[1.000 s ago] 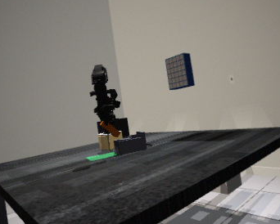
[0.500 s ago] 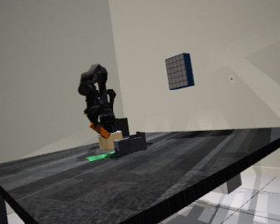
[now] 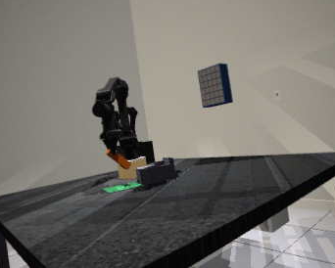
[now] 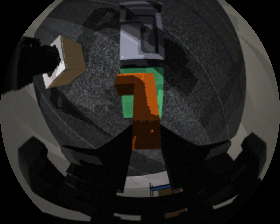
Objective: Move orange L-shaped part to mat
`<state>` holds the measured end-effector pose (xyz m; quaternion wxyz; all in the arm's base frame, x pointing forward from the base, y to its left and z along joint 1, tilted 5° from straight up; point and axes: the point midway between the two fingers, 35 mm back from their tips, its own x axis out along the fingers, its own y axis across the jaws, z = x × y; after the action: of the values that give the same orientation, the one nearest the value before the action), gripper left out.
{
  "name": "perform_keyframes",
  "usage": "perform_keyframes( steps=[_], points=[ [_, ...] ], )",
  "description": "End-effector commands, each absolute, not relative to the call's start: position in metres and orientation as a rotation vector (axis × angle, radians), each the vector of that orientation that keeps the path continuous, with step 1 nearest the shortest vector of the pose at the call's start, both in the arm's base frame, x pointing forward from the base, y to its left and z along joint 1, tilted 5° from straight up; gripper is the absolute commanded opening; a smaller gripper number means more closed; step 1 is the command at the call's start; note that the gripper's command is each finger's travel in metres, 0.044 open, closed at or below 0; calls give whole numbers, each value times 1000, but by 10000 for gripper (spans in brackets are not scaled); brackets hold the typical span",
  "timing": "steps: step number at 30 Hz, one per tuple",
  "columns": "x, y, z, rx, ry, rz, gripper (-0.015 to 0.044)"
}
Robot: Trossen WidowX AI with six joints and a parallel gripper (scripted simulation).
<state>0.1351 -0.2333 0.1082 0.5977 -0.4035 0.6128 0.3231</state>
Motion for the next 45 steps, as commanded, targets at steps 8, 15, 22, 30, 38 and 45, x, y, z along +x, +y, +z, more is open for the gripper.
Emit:
perform_keyframes(
  steps=[8,15,22,30,38,45],
  points=[
    [136,-234,89,-934,1415,758,0],
    [136,-235,78,-934,1416,758,0],
    [137,-236,67,-934,1416,758,0],
    [137,-237,54,-934,1416,758,0],
    [138,-238,41,-934,1416,758,0],
    [138,-238,39,-934,1416,759,0]
  ],
)
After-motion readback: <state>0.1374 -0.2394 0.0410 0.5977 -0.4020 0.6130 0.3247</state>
